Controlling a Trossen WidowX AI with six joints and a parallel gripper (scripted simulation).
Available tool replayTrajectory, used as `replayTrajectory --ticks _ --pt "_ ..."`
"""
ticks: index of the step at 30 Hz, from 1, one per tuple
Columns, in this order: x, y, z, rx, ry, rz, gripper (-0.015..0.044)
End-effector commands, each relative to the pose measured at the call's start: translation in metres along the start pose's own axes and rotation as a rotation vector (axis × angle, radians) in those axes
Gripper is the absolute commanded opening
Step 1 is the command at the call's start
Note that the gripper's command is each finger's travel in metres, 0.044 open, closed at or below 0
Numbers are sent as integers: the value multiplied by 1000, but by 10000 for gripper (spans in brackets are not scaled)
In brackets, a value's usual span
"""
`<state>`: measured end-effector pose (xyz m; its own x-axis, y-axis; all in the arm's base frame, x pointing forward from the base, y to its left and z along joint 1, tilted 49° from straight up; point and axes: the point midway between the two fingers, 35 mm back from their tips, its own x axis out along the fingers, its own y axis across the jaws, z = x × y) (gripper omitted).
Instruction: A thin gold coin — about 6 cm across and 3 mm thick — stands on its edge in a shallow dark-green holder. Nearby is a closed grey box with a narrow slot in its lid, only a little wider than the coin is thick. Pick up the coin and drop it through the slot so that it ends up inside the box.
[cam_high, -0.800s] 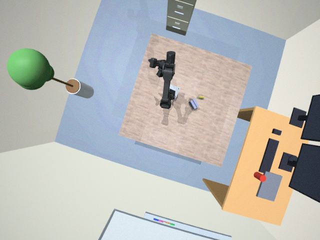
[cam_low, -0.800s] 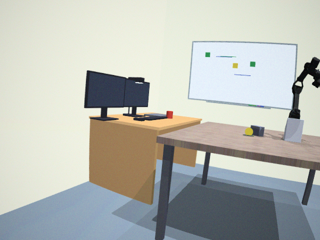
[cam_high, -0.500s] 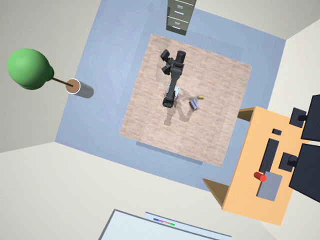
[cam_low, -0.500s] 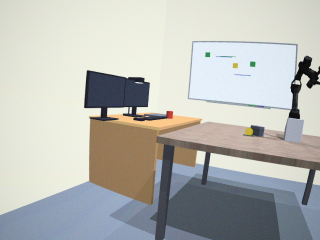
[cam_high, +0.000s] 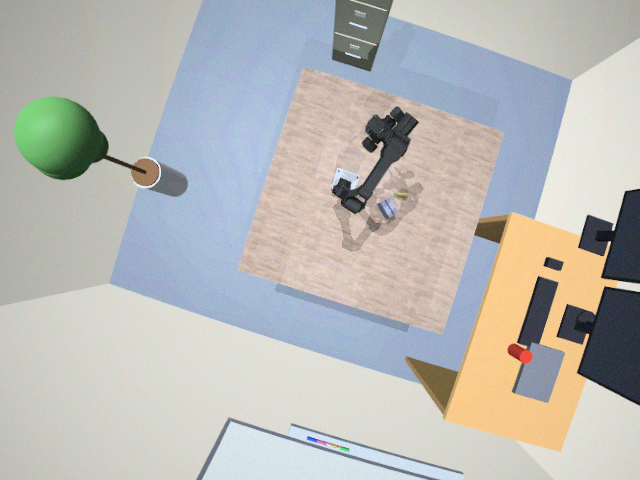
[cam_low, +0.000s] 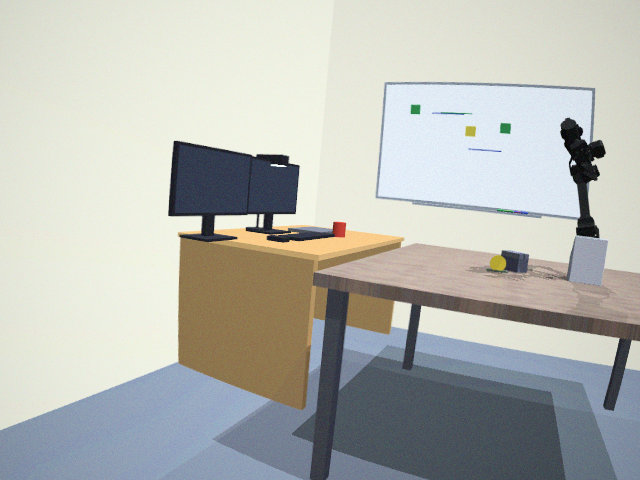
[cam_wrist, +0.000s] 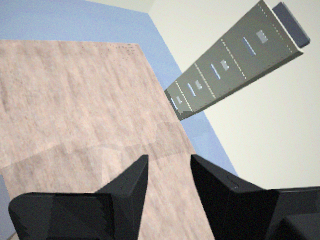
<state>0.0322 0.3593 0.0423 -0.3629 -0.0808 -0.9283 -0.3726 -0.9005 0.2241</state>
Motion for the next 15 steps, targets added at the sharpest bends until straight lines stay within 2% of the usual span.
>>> replayTrajectory --ticks 1,8,15 --pt "-3 -14 -74 474 161 -32 161" --pt "-10 -9 -174 1097 373 -116 161" --pt "-19 18 -267 1681 594 -264 161"
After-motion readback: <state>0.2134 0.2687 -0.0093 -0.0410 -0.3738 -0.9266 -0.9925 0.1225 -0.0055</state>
